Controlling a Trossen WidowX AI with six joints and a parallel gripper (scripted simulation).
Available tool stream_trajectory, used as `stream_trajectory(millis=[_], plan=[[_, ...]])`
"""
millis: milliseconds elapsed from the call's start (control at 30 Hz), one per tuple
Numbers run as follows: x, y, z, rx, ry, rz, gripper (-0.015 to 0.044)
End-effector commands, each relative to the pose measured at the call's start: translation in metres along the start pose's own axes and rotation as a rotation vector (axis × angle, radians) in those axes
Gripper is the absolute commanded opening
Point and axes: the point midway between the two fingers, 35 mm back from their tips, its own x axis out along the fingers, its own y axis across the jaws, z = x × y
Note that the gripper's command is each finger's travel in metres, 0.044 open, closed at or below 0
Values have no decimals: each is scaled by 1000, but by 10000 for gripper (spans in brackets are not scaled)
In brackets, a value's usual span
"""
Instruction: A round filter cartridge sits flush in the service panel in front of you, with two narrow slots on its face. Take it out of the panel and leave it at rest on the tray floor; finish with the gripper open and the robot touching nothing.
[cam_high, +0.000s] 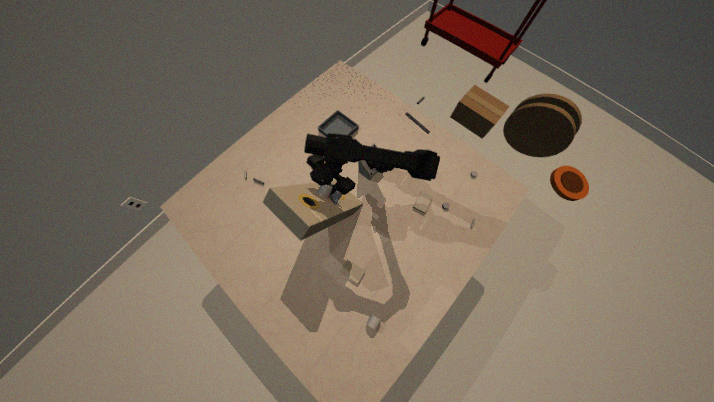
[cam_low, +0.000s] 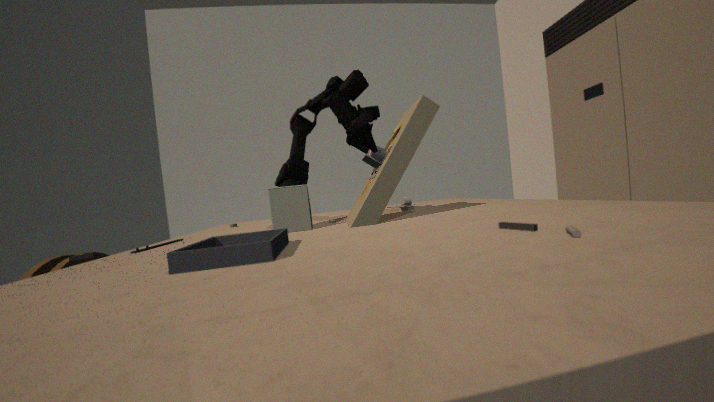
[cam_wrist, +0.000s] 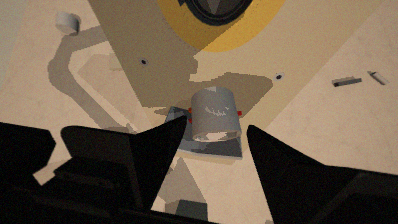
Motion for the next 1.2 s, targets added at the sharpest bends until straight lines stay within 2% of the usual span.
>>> stream_trajectory(millis=[0, 400, 667, 867, 1167], plan=[[-1, 0, 0, 0, -1, -1, 285], [-1, 0, 0, 0, -1, -1, 205], [-6, 0, 12, 2, -2, 2, 0], [-15, 0, 23, 4, -4, 2, 0], [-62, -3, 27, 11, -19, -19, 0]])
